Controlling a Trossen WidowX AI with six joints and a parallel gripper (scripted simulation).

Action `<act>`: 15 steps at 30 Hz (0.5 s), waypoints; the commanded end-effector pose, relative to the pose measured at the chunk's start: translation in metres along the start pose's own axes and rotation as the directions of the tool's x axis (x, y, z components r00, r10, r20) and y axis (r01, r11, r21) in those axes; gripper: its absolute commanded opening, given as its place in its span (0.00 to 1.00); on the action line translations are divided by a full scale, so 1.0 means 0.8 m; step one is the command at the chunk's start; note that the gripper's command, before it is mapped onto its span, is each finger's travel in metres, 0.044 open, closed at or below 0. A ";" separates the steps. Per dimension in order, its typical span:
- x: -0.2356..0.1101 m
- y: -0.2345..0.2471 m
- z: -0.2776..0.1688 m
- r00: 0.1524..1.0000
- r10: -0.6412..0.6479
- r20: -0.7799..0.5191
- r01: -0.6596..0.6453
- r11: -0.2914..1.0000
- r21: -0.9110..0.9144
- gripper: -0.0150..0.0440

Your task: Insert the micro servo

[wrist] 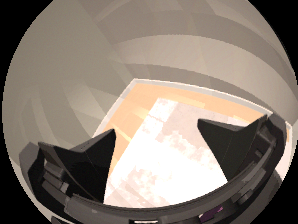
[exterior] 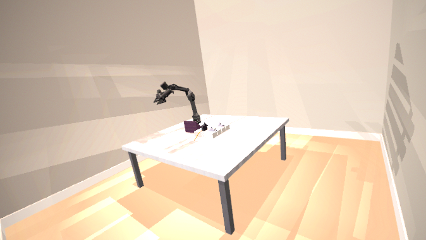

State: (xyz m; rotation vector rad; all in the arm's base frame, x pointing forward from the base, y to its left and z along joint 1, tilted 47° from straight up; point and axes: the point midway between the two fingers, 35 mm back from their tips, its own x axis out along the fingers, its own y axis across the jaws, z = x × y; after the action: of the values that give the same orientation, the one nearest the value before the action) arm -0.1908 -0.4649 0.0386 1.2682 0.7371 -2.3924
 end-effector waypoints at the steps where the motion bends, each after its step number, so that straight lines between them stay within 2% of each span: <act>1: -0.016 0.029 -0.045 0.996 0.049 -0.079 -0.056 0.994 -0.092 1.00; 8: -0.053 0.072 -0.137 0.965 0.104 -0.239 -0.161 0.959 -0.235 1.00; 15: -0.095 0.094 -0.233 0.908 0.100 -0.408 -0.260 0.897 -0.358 1.00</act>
State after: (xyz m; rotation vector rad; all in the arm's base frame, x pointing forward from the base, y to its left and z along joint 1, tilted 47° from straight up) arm -0.0164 -0.4290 -0.0030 1.5042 1.0454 -1.8314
